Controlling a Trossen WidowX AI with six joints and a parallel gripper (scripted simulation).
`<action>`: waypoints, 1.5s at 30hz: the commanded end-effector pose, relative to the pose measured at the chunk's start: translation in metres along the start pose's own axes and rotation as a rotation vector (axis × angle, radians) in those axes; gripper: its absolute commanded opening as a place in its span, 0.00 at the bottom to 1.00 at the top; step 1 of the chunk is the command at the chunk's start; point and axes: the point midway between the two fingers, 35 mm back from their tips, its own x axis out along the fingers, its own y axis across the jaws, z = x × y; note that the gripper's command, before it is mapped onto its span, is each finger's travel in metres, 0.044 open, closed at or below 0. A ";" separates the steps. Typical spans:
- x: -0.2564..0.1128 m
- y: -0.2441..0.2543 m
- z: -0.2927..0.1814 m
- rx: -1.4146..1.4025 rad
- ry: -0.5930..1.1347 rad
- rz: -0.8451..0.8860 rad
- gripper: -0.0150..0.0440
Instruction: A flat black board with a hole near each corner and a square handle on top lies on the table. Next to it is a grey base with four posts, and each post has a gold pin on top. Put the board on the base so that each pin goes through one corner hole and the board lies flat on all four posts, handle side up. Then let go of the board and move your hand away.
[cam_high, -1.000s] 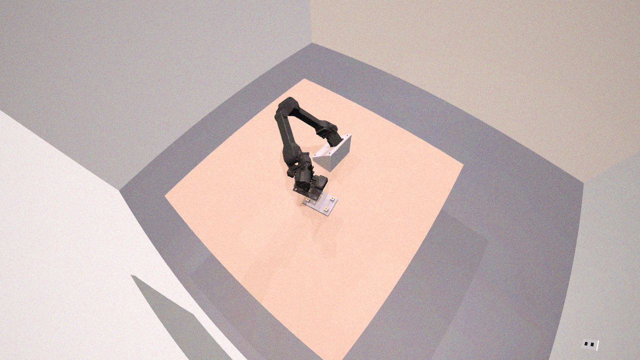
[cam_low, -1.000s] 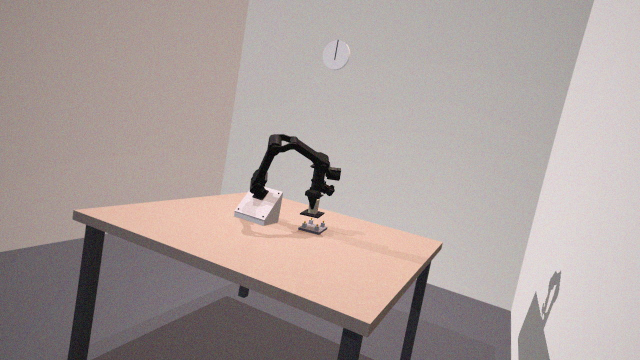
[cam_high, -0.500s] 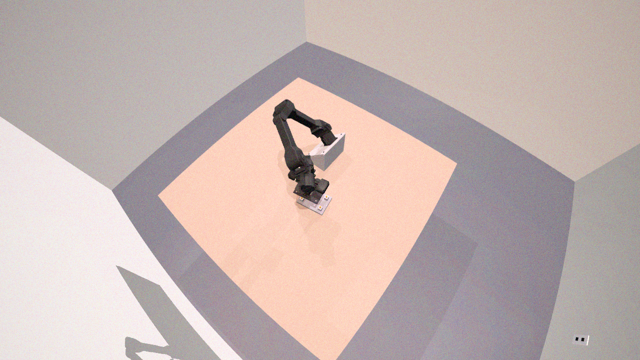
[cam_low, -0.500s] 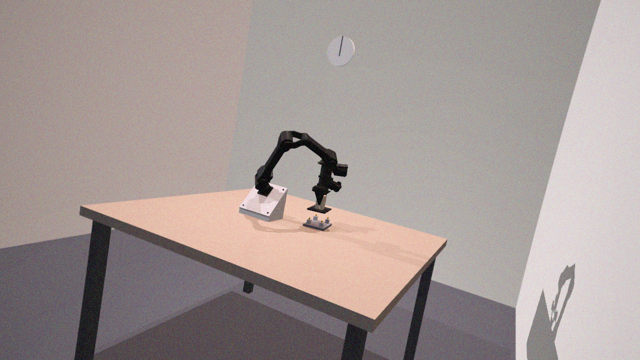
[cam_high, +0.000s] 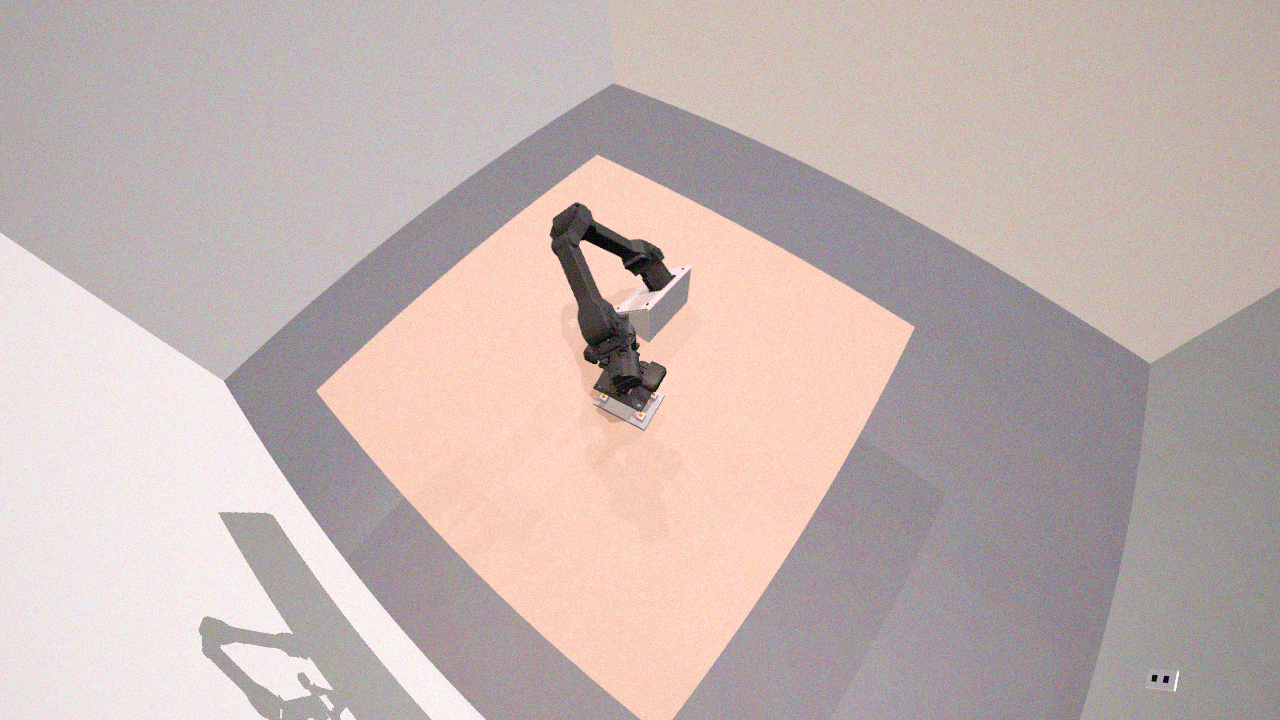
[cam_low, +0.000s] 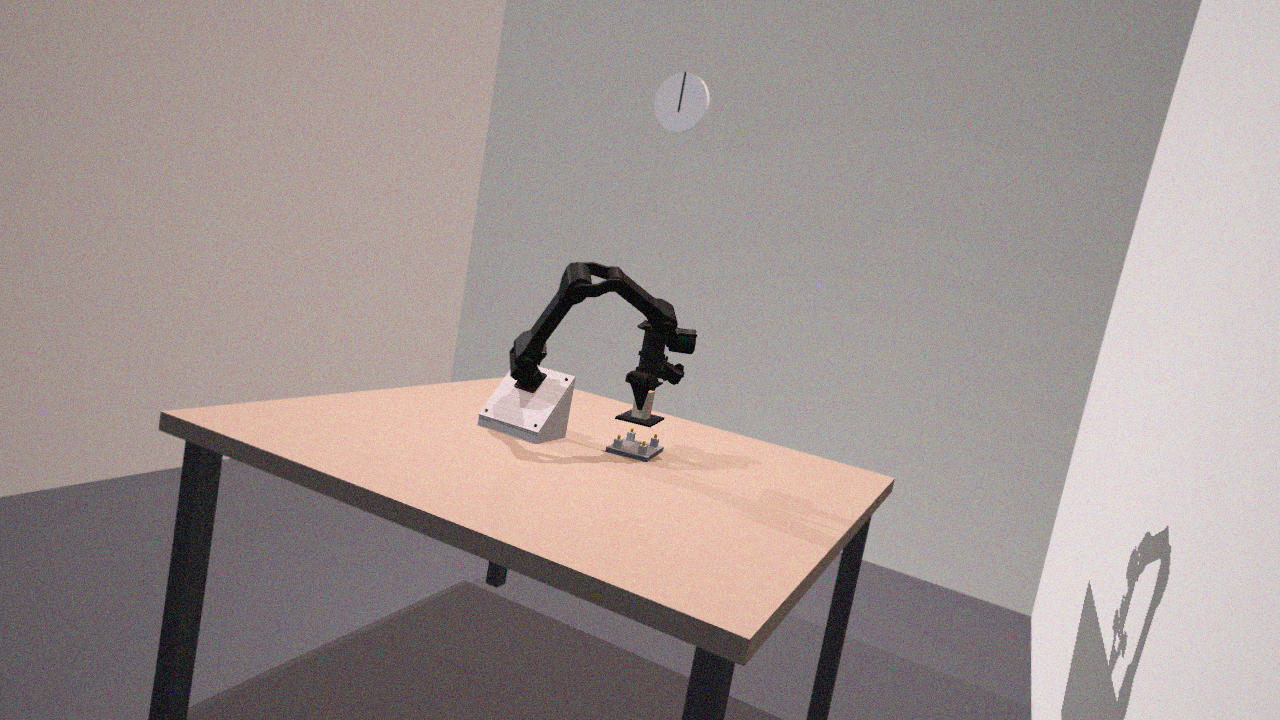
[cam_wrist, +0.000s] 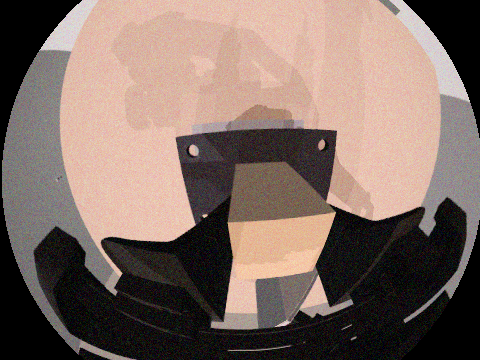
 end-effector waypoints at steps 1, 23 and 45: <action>-0.001 -0.001 0.000 -0.001 -0.002 0.001 0.25; 0.016 0.005 -0.001 -0.003 -0.002 0.000 0.25; 0.034 0.004 -0.001 0.000 -0.003 0.001 0.25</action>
